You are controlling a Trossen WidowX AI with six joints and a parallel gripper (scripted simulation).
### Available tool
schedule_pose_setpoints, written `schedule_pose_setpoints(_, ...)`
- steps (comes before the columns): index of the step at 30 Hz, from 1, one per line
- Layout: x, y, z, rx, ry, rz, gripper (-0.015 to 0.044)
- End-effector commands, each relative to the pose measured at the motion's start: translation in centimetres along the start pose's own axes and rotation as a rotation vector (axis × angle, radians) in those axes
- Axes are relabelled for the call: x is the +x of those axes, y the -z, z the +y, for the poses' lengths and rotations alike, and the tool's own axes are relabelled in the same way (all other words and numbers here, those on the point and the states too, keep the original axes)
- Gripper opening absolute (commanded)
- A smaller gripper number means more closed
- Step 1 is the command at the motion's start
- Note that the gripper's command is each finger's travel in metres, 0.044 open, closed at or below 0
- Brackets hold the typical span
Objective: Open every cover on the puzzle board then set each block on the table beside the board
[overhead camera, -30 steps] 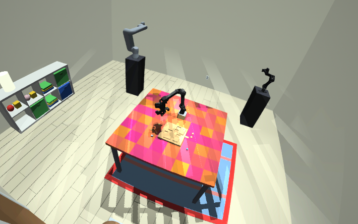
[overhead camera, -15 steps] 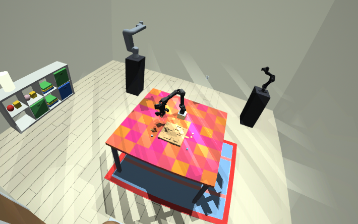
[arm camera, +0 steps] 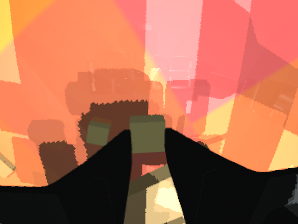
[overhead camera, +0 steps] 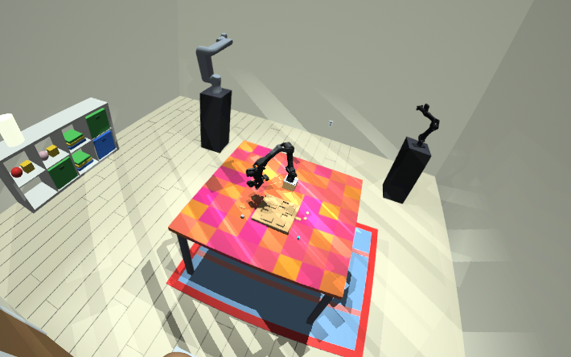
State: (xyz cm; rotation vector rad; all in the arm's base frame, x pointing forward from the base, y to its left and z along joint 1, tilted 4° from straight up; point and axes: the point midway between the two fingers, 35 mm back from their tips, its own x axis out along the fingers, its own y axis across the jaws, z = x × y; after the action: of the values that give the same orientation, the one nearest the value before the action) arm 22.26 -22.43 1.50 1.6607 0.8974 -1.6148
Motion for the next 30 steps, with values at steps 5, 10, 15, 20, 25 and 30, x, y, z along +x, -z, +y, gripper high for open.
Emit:
schedule_pose_setpoints(5,1.4,-0.1,-0.1,-0.002,0.004,-0.004,0.008)
schedule_pose_setpoints(10,2.2,-0.1,-0.2,-0.002,0.004,-0.004,0.008)
schedule_pose_setpoints(15,3.1,0.0,-0.2,-0.002,0.005,-0.004,0.008)
schedule_pose_setpoints(20,3.9,0.0,-0.3,-0.002,0.005,-0.004,0.008)
schedule_pose_setpoints(25,4.7,0.0,-0.4,-0.002,0.005,-0.004,0.008)
schedule_pose_setpoints(30,5.5,0.0,-0.5,-0.002,0.005,-0.004,0.008)
